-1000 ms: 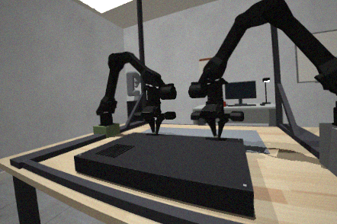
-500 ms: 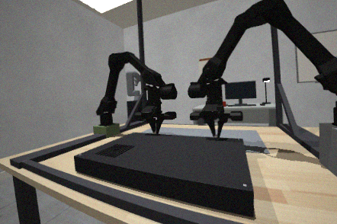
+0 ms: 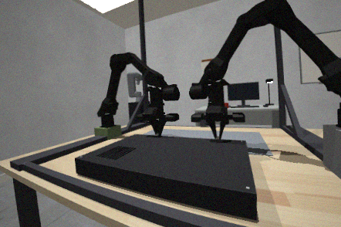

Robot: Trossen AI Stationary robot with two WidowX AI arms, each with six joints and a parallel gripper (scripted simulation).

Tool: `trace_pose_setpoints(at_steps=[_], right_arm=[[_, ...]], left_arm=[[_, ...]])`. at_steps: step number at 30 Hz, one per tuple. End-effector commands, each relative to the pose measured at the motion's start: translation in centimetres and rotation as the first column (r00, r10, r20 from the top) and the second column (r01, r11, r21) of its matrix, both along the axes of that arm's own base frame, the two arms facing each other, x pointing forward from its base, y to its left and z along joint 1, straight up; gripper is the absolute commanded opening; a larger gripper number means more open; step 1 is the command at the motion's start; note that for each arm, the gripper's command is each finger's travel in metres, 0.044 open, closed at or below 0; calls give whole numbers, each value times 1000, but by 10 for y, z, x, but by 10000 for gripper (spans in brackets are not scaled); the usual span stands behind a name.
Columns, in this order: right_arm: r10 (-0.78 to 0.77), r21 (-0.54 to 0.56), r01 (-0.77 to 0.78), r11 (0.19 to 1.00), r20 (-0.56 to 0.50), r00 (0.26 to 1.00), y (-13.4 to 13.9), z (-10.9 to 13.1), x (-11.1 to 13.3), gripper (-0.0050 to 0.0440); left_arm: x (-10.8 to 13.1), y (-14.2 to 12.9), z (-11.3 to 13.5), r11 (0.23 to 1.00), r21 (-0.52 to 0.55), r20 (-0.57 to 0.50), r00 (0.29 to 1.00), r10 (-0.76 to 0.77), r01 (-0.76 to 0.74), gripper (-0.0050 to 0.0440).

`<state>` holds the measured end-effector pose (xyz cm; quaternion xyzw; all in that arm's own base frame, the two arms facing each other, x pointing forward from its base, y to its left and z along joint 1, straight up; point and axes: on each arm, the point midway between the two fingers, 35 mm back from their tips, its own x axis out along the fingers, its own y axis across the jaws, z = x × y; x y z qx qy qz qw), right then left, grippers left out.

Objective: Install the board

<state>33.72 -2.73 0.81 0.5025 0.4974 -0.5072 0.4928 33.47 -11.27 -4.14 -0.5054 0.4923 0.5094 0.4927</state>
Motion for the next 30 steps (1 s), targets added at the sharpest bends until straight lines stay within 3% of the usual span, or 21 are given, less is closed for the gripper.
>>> trace_pose_setpoints(at_steps=[1,2,8,10,13,15,21,25,30], right_arm=[[-26,0,26,1000,28,999,-3,9,7,8],[-26,0,26,1000,28,999,-3,9,7,8],[-18,-2,18,1000,27,999,-2,9,5,152],[-25,-3,25,1000,49,998,-3,23,9,199],[-24,-3,24,1000,49,999,-3,43,8,199],[-24,-3,24,1000,49,999,-3,43,8,199],[-23,-3,23,1000,50,999,-2,74,7,199],[48,-6,-47,999,87,995,-2,78,5,199],[268,-71,-259,963,229,936,-3,100,6,199]], left_arm=[[7,-1,9,1000,-15,23,1000,22,-21,8],[7,-1,9,1000,-15,23,1000,22,-21,8],[7,-1,10,1000,-12,27,1000,15,-15,152],[11,-2,25,1000,-20,48,999,20,-19,200],[11,-2,48,1000,-20,49,999,19,-18,201],[11,-2,48,1000,-20,49,999,19,-18,201],[9,-2,78,1000,-20,49,999,19,-18,201],[5,-1,76,1000,-7,49,998,-27,28,297],[-2,0,76,968,37,74,966,-249,246,417]])
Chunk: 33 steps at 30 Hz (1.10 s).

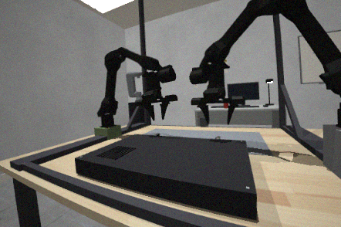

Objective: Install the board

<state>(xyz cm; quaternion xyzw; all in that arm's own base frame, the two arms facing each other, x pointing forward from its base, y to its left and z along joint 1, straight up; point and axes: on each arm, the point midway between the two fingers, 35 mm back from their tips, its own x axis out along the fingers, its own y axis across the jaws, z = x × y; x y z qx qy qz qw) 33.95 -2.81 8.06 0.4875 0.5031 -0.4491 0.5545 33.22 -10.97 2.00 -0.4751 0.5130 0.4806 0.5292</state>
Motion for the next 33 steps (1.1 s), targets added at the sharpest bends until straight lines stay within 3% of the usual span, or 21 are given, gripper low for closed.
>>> trace_pose_setpoints(at_steps=[1,6,17,20,26,33], right_arm=[[130,-32,-127,991,139,982,-2,28,4,199],[304,-116,-283,952,247,920,-2,48,4,199],[679,-441,-524,728,363,638,-1,99,-2,199],[709,-476,-534,699,361,606,-1,103,-3,199],[866,-687,-541,486,293,405,0,133,-13,199],[960,-851,-465,244,145,239,1,161,-26,199]], left_arm=[[0,-3,15,991,12,63,989,-134,134,417],[-4,-3,17,951,47,87,947,-309,306,440],[-12,-1,21,742,141,116,734,-669,655,440],[-13,0,22,718,146,118,709,-696,680,440],[-18,1,24,534,199,117,521,-845,822,440],[-23,5,27,295,260,98,279,-955,919,440]])
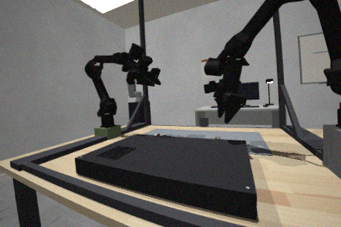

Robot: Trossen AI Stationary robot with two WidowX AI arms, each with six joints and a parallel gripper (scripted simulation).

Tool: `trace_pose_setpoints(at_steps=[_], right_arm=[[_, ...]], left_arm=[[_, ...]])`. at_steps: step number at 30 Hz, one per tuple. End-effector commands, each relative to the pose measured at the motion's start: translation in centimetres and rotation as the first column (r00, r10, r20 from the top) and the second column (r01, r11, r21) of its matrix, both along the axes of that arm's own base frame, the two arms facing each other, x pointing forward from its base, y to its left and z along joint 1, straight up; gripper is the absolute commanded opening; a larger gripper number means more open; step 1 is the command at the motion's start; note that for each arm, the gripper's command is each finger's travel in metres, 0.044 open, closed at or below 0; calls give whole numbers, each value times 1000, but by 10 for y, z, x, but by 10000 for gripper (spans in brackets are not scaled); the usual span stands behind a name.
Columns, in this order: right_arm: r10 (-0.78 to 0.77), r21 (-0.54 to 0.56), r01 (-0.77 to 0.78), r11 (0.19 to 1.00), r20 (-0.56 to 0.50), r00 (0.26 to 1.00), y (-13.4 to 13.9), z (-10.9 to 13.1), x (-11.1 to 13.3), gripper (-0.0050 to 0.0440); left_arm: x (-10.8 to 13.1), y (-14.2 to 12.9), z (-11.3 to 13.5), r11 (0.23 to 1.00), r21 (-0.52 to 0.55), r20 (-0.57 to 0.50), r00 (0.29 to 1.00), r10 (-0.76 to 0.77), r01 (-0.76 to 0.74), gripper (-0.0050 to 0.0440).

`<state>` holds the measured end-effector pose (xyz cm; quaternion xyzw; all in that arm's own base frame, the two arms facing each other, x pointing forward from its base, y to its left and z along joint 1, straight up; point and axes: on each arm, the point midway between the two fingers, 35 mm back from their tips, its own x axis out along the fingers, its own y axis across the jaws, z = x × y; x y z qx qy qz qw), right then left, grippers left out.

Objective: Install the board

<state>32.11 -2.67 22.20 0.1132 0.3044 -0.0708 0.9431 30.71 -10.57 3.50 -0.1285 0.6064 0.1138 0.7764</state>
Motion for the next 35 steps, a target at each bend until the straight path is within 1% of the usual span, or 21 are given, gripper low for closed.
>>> trace_pose_setpoints(at_steps=[1,3,5,9,10,15,18,35], right_arm=[[105,-136,-87,987,129,986,0,23,-9,199],[105,-136,-87,987,129,986,0,23,-9,199],[128,-174,-101,980,150,980,0,27,-11,199],[147,-207,-111,972,167,975,0,30,-13,199],[148,-205,-114,972,160,976,0,28,-13,199],[149,-207,-114,972,161,976,0,28,-13,199],[151,-209,-114,971,169,974,0,32,-12,199],[147,-206,-111,972,165,975,0,31,-11,199]], left_arm=[[1,2,12,984,5,70,982,-177,177,440],[1,2,12,984,5,70,982,-177,177,440],[0,2,13,967,21,82,963,-255,254,440],[-3,4,15,915,54,100,910,-403,400,440],[-4,5,14,900,62,100,895,-435,431,440],[-6,6,15,830,93,111,822,-558,550,440],[-7,7,16,810,101,113,802,-587,578,440],[-4,6,16,809,103,110,802,-587,578,440]])
